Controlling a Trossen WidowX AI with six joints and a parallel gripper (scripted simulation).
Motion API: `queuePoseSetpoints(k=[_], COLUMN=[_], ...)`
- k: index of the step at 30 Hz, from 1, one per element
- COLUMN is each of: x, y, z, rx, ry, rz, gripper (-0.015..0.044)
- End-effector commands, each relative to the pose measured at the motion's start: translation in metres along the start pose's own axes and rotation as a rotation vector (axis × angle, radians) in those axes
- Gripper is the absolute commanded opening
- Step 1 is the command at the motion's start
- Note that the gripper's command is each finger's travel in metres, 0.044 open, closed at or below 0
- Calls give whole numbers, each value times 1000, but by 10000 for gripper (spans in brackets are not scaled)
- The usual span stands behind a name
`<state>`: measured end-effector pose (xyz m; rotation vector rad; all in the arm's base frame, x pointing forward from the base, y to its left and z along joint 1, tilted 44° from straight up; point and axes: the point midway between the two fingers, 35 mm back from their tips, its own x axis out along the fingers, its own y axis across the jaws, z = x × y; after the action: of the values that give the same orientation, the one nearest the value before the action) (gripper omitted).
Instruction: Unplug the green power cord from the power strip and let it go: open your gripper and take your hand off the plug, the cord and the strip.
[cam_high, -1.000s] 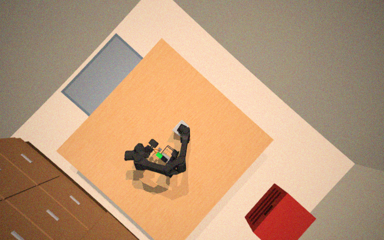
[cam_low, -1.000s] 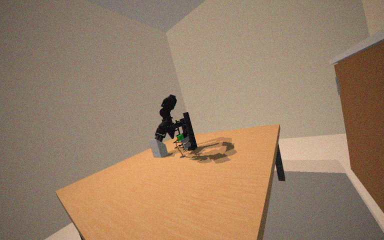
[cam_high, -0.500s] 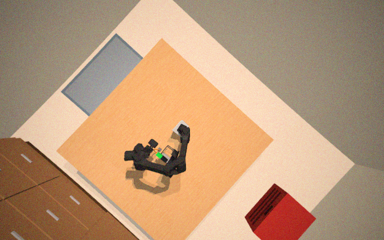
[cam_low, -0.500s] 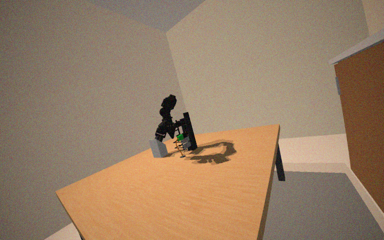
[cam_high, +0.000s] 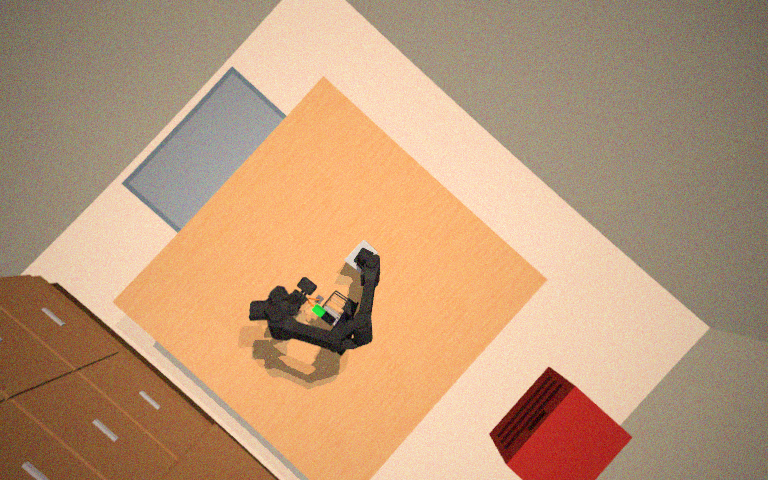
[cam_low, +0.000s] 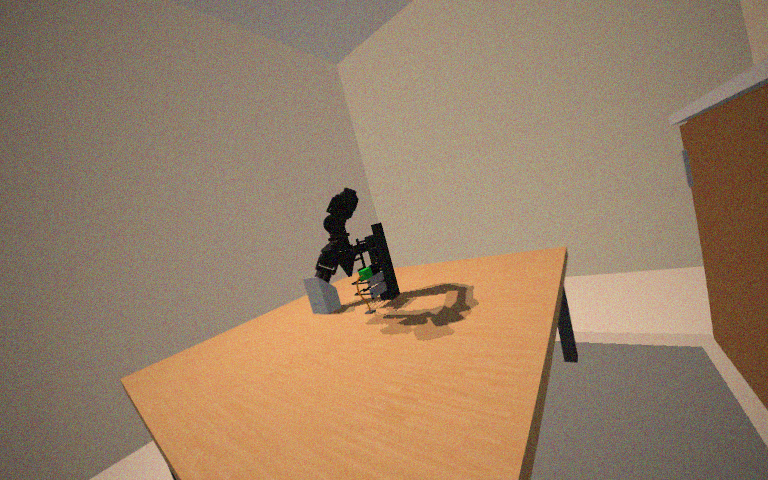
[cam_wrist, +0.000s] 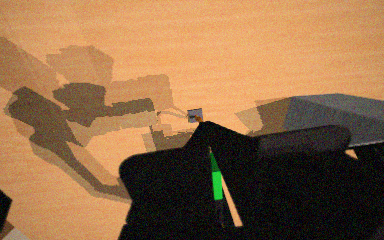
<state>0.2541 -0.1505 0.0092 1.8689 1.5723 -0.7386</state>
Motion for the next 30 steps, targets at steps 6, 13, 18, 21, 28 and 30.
queuePoseSetpoints(k=[6,13,18,21,28,30], x=[-1,-2,-2,-2,-1,-1], y=[1,2,2,2,1,1], z=[1,1,1,1,1,1], rx=[-4,-4,-4,-4,-4,-4], ry=[-4,-4,-4,-4,-4,-4], rz=[-2,-2,-2,-2,-2,-2], gripper=[0,0,0,0,0,0])
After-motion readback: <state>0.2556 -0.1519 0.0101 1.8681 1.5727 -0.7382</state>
